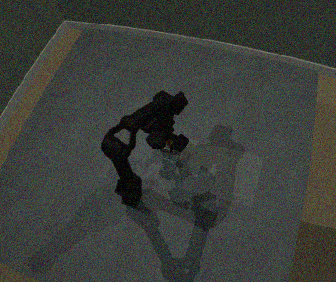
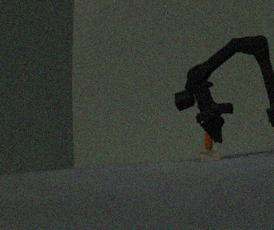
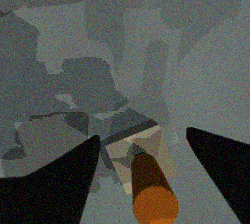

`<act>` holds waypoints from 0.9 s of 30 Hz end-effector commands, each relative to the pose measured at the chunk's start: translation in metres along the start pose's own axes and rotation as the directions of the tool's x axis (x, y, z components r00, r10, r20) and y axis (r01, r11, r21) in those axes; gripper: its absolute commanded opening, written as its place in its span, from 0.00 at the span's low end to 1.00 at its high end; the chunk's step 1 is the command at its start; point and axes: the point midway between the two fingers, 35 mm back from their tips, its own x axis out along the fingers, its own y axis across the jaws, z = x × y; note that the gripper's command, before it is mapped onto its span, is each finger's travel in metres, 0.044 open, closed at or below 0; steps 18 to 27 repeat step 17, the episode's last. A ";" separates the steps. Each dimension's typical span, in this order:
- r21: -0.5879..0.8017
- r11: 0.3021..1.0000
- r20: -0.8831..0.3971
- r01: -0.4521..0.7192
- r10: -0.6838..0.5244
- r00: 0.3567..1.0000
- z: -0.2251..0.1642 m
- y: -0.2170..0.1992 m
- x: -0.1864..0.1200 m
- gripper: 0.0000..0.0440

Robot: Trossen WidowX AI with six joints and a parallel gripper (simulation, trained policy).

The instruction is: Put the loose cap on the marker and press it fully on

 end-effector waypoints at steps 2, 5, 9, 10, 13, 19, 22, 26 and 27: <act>0.009 1.000 -0.036 0.000 0.001 0.999 -0.002 0.002 -0.002 1.00; 0.010 1.000 -0.077 0.000 0.001 0.997 -0.006 0.002 -0.008 1.00; 0.011 1.000 -0.134 0.000 0.002 0.991 -0.012 0.003 -0.019 1.00; 0.011 1.000 -0.148 0.000 0.002 0.989 -0.014 0.003 -0.024 1.00; 0.012 1.000 -0.187 -0.001 0.003 0.982 -0.017 0.003 -0.039 1.00; 0.015 1.000 -0.214 -0.001 0.004 0.977 -0.018 0.003 -0.051 1.00; 0.015 1.000 -0.214 -0.001 0.004 0.977 -0.018 0.003 -0.051 1.00; 0.015 1.000 -0.214 -0.001 0.004 0.977 -0.018 0.003 -0.051 1.00; 0.015 1.000 -0.214 -0.001 0.004 0.977 -0.018 0.003 -0.051 1.00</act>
